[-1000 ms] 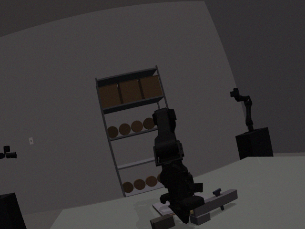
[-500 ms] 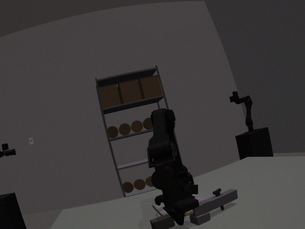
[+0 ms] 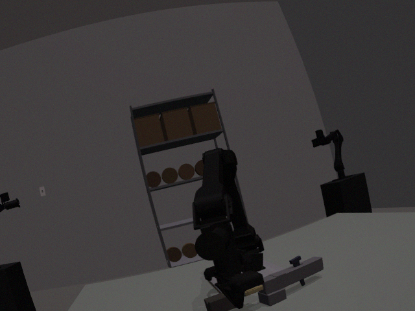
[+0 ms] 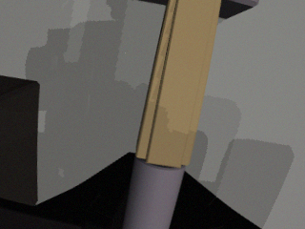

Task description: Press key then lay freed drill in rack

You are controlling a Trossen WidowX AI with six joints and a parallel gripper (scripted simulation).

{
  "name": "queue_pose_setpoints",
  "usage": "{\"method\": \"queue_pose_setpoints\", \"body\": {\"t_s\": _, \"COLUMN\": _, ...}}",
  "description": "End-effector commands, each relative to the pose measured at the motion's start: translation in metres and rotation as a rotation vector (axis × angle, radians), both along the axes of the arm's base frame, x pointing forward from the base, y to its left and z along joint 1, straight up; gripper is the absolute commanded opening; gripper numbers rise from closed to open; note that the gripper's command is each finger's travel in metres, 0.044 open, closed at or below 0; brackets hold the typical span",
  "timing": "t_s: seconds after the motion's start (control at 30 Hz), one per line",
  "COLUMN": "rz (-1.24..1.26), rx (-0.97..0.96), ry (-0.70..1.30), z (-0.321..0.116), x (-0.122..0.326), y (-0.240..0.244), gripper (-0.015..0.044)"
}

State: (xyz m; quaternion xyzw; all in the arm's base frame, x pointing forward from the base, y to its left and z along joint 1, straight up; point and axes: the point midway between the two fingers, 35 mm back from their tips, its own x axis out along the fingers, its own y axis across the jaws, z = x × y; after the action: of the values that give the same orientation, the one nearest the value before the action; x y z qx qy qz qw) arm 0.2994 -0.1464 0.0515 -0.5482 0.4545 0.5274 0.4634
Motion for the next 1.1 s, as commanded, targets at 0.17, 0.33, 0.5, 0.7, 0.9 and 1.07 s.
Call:
{"method": "queue_pose_setpoints", "body": {"t_s": 0.17, "rz": 0.001, "rx": 0.0, "ry": 0.0, "z": 0.0, "x": 0.0, "y": 0.001, "gripper": 0.0236}}
{"method": "queue_pose_setpoints", "body": {"t_s": 0.33, "rz": 0.003, "rx": -0.002, "ry": 0.001, "z": -0.001, "x": 0.0, "y": 0.003, "gripper": 0.0367}}
{"method": "queue_pose_setpoints", "body": {"t_s": 0.5, "rz": 0.005, "rx": -0.004, "ry": 0.002, "z": -0.003, "x": -0.001, "y": 0.007, "gripper": 0.044}}
{"method": "queue_pose_setpoints", "body": {"t_s": 0.7, "rz": 0.005, "rx": -0.004, "ry": 0.002, "z": -0.005, "x": -0.001, "y": 0.011, "gripper": 0.044}}
{"method": "queue_pose_setpoints", "body": {"t_s": 0.9, "rz": 0.005, "rx": -0.003, "ry": 0.002, "z": -0.007, "x": -0.002, "y": 0.015, "gripper": 0.044}}
{"method": "queue_pose_setpoints", "body": {"t_s": 1.07, "rz": 0.009, "rx": 0.002, "ry": 0.004, "z": -0.008, "x": -0.001, "y": 0.015, "gripper": 0.0361}}
